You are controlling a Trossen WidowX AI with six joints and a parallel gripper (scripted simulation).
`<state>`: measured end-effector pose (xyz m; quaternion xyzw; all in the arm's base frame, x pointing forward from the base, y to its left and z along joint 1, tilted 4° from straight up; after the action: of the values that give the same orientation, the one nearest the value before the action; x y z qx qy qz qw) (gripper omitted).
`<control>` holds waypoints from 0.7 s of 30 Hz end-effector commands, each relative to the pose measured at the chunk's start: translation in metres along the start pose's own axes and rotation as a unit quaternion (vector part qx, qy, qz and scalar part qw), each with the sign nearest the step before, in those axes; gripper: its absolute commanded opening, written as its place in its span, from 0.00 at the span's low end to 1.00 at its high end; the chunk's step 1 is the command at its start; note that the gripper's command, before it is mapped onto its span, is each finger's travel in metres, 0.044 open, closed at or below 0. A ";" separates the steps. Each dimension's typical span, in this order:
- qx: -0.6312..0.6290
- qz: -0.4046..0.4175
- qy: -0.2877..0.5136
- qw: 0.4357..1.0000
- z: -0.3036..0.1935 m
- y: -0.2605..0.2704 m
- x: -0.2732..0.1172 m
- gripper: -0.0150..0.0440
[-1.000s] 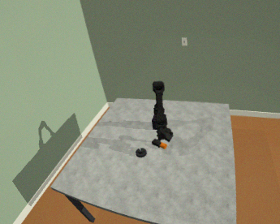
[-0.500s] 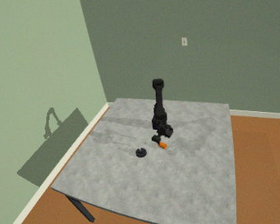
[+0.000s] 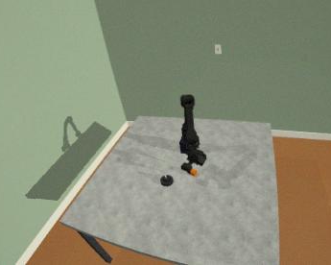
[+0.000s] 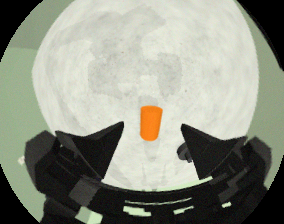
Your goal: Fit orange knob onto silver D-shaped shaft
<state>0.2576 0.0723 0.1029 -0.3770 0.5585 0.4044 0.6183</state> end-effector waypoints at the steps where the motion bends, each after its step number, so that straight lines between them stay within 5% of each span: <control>1: 0.003 0.002 0.000 1.000 0.000 0.000 0.006 1.00; 21: 0.003 0.002 0.000 1.000 0.000 0.001 0.039 1.00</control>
<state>0.2596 0.0753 0.0695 -0.3769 0.5583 0.4045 0.6186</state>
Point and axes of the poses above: the point midway between the two fingers, 35 mm back from their tips, its own x axis out along the fingers, its own y axis across the jaws, z = x × y, the point moved 10 cm from there along -x, back along the fingers, and after that the axes turned 1 degree about -x, right-handed, at the moved point
